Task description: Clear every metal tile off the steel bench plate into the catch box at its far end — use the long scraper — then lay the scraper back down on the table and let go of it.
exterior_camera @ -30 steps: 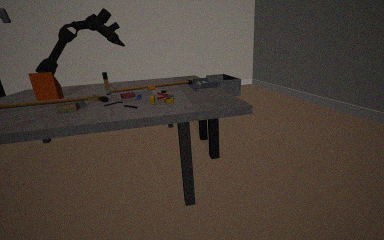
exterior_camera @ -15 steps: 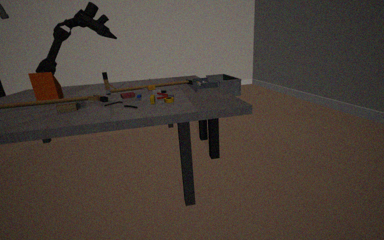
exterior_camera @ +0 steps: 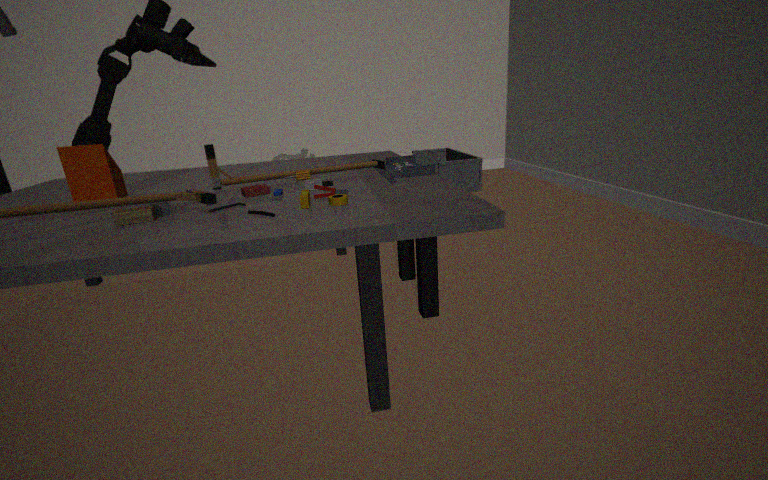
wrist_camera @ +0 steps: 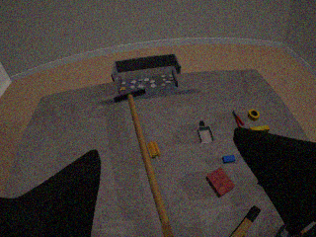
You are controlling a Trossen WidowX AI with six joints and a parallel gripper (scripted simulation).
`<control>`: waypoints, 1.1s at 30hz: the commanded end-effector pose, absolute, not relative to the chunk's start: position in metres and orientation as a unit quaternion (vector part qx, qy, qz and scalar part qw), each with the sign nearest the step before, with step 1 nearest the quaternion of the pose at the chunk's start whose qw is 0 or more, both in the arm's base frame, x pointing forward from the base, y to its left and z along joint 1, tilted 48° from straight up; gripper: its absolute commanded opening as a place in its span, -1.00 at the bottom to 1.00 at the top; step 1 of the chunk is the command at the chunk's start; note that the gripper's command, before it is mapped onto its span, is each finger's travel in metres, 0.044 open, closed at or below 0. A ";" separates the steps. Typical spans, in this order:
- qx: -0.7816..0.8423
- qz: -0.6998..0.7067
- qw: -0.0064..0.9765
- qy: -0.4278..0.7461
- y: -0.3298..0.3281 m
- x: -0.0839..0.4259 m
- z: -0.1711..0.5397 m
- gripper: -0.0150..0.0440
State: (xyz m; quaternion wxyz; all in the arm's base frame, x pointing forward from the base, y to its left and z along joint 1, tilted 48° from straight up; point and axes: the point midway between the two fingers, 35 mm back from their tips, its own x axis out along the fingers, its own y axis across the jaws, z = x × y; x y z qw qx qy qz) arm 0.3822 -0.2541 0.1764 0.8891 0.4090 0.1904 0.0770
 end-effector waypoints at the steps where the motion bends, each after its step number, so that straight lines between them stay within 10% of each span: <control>1: 0.411 0.072 0.891 0.180 -0.256 0.370 0.180 1.00; 33: 0.406 -0.001 0.910 0.083 -0.261 0.262 0.198 1.00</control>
